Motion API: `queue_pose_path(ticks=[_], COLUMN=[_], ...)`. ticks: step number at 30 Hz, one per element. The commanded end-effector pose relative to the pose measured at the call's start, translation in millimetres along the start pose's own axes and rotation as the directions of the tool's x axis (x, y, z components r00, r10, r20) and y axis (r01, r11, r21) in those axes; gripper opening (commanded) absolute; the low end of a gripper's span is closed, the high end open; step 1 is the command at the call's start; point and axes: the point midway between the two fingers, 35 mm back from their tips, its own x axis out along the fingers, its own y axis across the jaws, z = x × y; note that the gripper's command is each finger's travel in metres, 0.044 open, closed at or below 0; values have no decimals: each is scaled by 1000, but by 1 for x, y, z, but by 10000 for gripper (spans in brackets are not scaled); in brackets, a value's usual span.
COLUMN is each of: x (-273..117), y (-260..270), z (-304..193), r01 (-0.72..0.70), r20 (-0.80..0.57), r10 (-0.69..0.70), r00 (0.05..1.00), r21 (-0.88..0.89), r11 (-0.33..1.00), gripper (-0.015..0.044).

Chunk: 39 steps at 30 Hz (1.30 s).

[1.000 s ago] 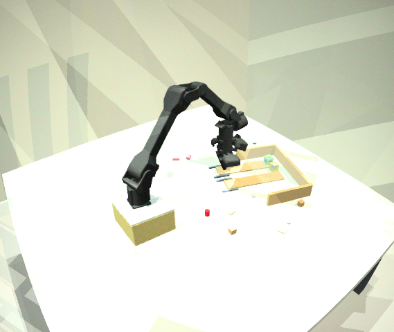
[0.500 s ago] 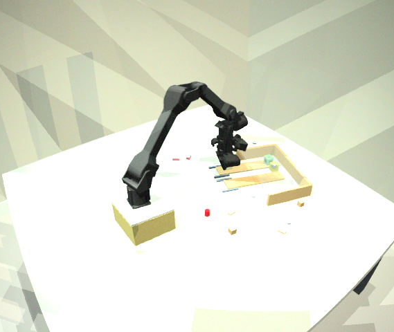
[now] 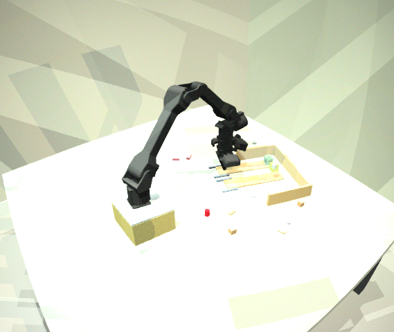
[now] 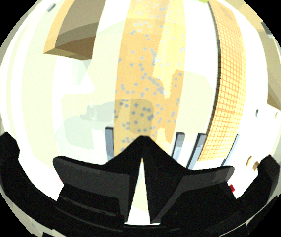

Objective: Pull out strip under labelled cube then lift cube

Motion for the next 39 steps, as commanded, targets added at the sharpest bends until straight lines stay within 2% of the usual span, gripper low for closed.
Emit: queue_pose_path(ticks=[1, 39], x=[4, 6], y=[0, -2], z=[-2, -60], r01=[-1, -1], r20=[-4, -9], r10=[1, 1], r00=[1000, 1000], r21=[4, 4], r11=[1000, 1000], gripper=[0, 0])
